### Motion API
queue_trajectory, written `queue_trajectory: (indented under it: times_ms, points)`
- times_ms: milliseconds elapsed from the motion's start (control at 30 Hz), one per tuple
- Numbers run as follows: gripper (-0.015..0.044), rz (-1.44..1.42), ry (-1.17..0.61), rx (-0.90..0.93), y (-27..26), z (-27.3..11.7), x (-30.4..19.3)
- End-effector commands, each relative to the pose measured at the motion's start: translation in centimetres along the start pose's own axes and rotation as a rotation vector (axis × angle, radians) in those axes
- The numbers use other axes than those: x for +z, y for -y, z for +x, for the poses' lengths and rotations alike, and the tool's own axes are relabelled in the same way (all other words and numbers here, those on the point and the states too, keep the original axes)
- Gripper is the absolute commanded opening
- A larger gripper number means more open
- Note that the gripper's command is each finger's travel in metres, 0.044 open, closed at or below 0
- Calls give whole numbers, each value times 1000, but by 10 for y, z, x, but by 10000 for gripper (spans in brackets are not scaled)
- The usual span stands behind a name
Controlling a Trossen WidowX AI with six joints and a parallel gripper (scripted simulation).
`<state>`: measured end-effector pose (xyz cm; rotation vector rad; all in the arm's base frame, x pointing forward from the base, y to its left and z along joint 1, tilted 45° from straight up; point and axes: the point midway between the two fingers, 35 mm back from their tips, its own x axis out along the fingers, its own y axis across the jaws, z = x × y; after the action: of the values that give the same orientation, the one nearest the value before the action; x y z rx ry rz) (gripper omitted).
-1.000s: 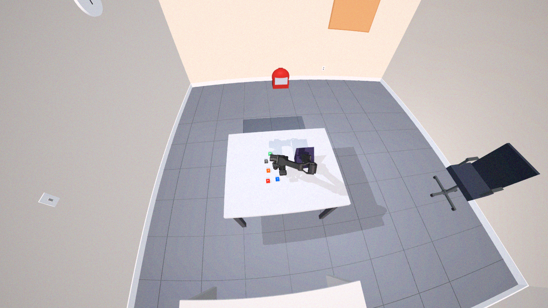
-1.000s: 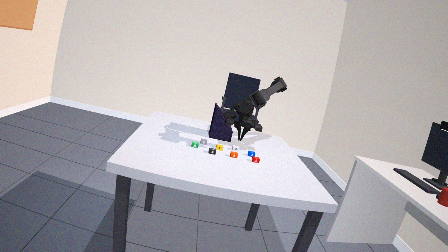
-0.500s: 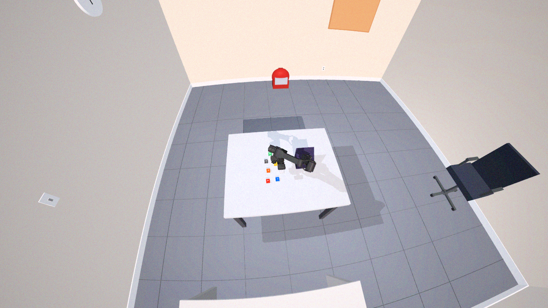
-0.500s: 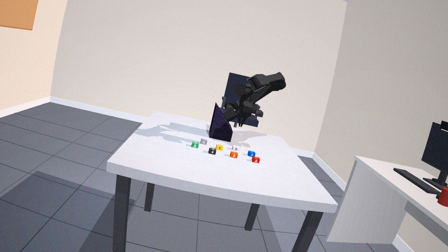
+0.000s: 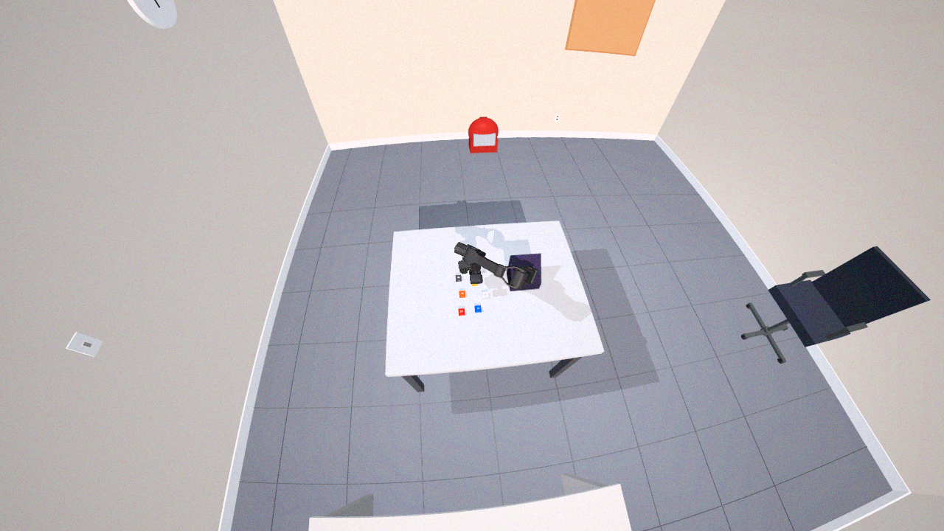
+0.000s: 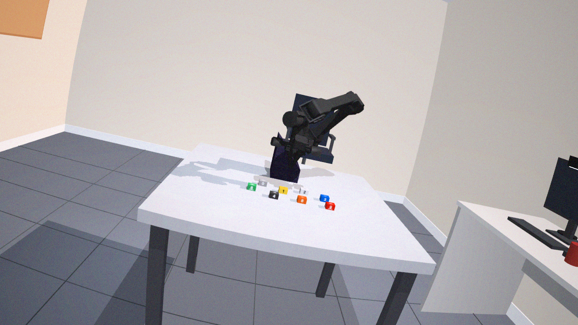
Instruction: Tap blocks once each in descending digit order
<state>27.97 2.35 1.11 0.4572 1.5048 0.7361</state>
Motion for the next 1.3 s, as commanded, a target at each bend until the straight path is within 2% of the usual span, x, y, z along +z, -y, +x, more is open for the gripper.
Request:
queue_trajectory:
  times_ms: [0, 867, 1000, 1133, 1267]
  points:
    - [20, 14, -25, 22, -4, 50, -9]
    - [20, 14, -25, 24, -5, 82, -10]
    - [20, 14, -25, 24, -5, 82, -10]
    - [20, 14, -25, 22, -4, 55, -9]
    - [20, 14, -25, 22, -4, 52, -9]
